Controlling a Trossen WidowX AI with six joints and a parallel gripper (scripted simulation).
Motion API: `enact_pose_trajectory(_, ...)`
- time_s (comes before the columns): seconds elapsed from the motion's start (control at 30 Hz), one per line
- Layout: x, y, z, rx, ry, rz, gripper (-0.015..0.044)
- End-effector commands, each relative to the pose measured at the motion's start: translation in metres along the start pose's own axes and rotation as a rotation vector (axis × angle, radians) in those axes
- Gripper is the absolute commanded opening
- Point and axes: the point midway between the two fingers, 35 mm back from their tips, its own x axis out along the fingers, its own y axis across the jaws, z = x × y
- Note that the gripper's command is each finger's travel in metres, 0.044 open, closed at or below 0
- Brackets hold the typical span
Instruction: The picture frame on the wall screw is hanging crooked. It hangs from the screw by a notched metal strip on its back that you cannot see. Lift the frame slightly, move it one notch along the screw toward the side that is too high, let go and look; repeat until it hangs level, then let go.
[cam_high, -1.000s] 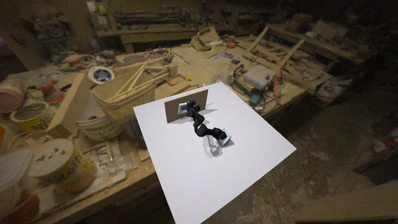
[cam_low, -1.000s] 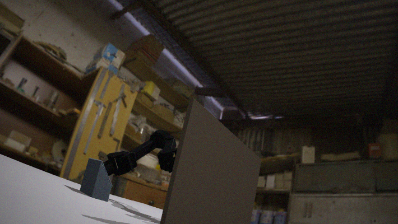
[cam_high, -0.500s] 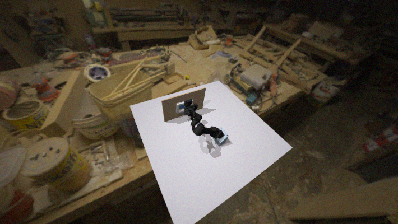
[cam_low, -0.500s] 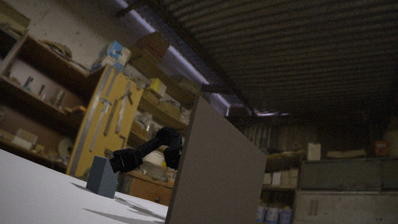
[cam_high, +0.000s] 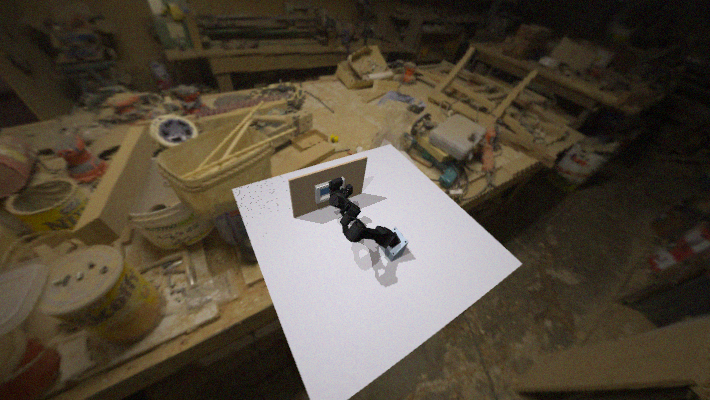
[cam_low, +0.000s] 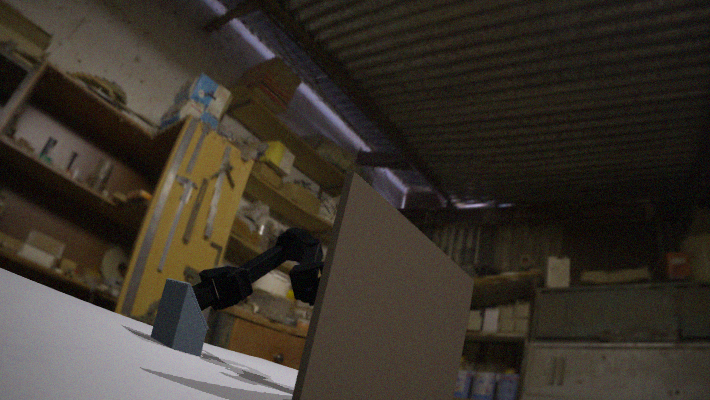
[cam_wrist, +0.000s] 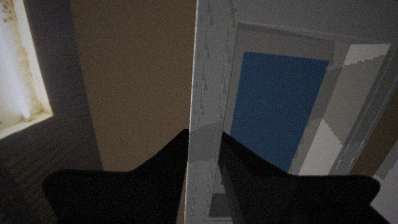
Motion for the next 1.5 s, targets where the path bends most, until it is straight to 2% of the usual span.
enact_pose_trajectory(0.0,0.0,0.0,0.0,0.004,0.0,0.0,0.0079)
enact_pose_trajectory(0.23,0.0,0.0,0.0,0.004,0.0,0.0,0.026)
enact_pose_trajectory(0.4,-0.006,0.001,-0.002,0.014,0.0,0.001,0.026)
enact_pose_trajectory(0.73,-0.095,-0.001,-0.001,0.156,-0.003,0.008,0.026)
enact_pose_trajectory(0.97,-0.1,0.006,-0.001,0.167,0.004,0.007,0.026)
enact_pose_trajectory(1.47,-0.175,0.038,0.022,0.319,-0.006,0.005,0.026)
